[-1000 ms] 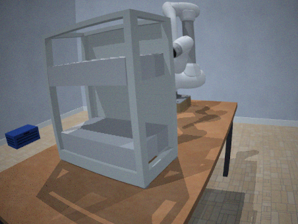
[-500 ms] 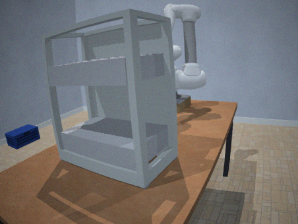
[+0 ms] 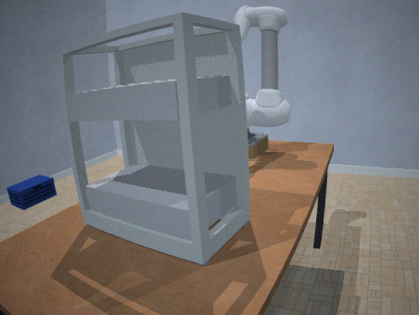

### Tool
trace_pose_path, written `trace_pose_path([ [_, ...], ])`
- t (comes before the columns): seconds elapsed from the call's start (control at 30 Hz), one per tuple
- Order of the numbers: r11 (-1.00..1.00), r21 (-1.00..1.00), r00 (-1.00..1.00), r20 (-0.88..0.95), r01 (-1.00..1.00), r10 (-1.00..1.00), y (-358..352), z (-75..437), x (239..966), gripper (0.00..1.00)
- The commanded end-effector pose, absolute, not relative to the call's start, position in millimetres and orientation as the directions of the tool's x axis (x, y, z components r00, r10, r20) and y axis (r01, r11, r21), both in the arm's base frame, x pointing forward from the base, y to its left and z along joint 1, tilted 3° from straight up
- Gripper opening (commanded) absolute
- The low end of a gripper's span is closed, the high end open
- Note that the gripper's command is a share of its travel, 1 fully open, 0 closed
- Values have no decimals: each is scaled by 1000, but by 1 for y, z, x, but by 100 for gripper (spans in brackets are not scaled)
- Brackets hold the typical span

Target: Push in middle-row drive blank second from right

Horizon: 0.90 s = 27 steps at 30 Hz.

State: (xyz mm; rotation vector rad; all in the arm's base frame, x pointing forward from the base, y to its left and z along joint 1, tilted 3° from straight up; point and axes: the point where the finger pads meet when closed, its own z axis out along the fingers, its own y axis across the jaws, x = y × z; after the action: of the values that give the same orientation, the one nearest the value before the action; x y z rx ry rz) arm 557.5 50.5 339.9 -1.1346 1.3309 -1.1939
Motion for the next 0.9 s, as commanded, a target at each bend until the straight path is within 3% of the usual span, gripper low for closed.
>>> trace_pose_path([
  [0.0,67,-998,-60,-66,-15,-996,46,341,556,100],
  [0.87,46,-999,-33,-46,-2,-998,41,341,551,100],
])
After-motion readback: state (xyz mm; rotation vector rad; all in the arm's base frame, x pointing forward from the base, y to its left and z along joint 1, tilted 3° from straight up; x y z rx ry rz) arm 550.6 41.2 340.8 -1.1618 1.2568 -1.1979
